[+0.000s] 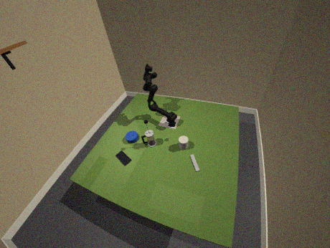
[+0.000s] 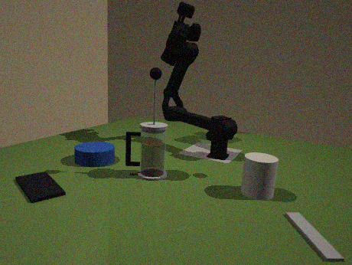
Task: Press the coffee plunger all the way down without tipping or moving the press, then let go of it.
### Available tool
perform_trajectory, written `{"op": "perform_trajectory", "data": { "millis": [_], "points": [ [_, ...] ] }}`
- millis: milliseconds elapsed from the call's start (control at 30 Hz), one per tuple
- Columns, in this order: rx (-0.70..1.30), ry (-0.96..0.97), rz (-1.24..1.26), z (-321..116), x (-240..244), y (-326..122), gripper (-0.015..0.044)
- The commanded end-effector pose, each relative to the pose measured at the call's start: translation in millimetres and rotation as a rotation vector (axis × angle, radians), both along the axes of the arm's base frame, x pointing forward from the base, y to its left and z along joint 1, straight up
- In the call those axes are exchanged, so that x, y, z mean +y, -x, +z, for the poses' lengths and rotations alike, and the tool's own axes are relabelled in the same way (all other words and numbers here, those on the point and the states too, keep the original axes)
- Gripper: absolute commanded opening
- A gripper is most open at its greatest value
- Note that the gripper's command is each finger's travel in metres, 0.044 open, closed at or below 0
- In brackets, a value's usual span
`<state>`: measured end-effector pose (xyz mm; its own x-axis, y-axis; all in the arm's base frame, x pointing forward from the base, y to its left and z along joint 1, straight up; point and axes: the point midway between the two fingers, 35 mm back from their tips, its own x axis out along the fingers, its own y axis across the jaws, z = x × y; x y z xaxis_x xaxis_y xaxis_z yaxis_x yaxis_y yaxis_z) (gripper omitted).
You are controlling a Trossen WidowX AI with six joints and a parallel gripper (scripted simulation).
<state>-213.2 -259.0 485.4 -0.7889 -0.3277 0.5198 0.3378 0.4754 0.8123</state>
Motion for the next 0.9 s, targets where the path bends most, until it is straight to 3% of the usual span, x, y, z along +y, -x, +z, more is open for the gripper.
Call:
{"op": "perform_trajectory", "data": {
  "millis": [0, 267, 500, 867],
  "points": [
    [0.002, 0.005, 0.000, 0.9, 0.9, 0.0, 0.0426],
    [0.121, 0.220, 0.007, 45.9, 55.0, -7.5, 0.0440],
    [0.334, 0.543, 0.021, 96.9, 137.1, -29.2, 0.0440],
    [0.948, 0.962, 0.173, 142.2, 273.0, -141.9, 0.0440]
  ]
}}
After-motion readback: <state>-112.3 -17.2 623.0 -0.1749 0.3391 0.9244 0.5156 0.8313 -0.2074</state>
